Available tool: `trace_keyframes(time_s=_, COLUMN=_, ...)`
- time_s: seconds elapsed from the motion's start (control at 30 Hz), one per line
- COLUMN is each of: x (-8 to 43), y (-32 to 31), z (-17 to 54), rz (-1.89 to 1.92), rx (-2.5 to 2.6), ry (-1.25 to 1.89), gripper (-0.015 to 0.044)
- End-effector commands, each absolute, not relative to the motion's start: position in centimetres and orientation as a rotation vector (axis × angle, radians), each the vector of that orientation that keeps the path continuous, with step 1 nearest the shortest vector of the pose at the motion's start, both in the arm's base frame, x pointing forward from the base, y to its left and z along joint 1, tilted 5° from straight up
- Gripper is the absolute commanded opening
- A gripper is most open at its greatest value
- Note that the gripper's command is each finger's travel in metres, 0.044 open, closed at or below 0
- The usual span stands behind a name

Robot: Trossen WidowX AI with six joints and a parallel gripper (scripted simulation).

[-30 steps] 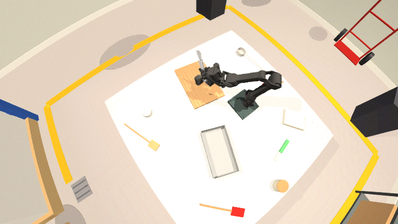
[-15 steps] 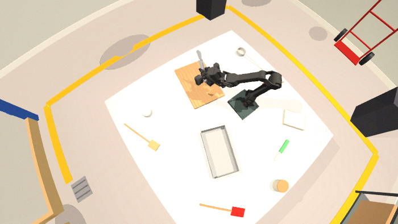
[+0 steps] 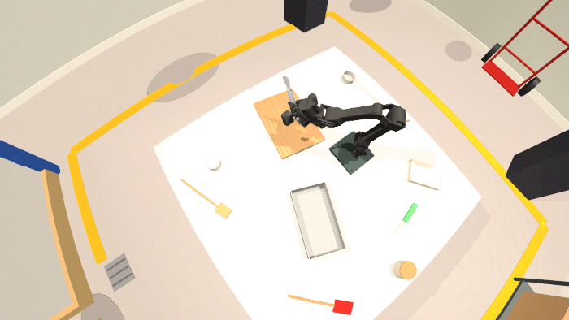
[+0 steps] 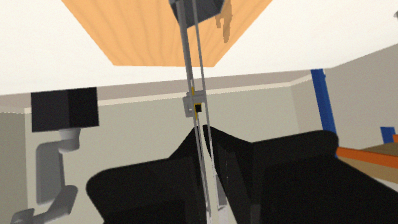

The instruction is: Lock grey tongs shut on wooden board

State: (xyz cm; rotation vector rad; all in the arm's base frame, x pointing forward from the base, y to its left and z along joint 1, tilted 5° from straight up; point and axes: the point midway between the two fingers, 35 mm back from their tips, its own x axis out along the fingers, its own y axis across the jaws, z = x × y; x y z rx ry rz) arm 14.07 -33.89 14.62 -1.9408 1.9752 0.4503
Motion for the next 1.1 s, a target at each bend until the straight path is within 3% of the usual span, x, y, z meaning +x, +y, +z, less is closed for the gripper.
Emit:
trace_keyframes(time_s=0.0, x=14.6, y=-34.8, z=15.4, rz=0.463, rx=-1.939, ry=1.955, gripper=-0.015)
trace_keyframes(time_s=1.07, x=15.7, y=-38.6, z=14.6, rz=0.901, rx=-1.696, ry=1.65, gripper=-0.015)
